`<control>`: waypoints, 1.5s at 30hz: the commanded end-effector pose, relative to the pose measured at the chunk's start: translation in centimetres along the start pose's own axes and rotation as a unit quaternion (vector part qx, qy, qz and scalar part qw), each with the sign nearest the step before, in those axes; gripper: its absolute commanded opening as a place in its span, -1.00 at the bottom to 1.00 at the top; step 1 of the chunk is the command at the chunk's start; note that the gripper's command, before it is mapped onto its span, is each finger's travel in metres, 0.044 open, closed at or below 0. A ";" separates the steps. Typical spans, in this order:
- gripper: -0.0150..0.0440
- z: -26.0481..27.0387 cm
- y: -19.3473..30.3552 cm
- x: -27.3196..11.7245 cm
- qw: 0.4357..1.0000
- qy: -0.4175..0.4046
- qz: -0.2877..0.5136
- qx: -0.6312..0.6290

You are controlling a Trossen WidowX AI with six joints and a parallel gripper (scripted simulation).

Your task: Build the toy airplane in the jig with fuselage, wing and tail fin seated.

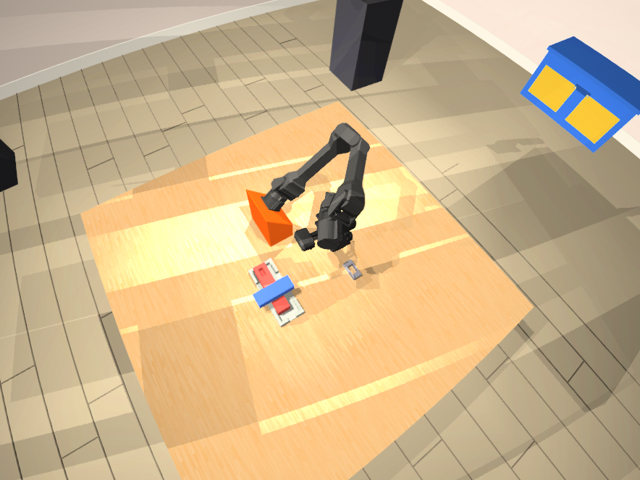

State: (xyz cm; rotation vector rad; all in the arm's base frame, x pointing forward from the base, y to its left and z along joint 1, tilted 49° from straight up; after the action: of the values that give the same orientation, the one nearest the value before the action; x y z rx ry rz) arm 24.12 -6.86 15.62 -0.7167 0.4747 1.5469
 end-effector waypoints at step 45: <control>1.00 8.2 4.8 12.2 1.000 -0.018 0.001 -0.017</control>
State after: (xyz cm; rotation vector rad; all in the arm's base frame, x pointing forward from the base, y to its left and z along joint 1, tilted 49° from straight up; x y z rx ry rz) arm 18.26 6.75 13.10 -0.7201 0.4123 1.5672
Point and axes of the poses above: the point midway between the two fingers, 35 mm back from their tips, its own x axis out along the fingers, its own z axis across the jaws, y = z × x, the point moved 8 cm from there along -x, back along the fingers, and after that the axes turned 12 degrees about -x, right-handed, at the moved point
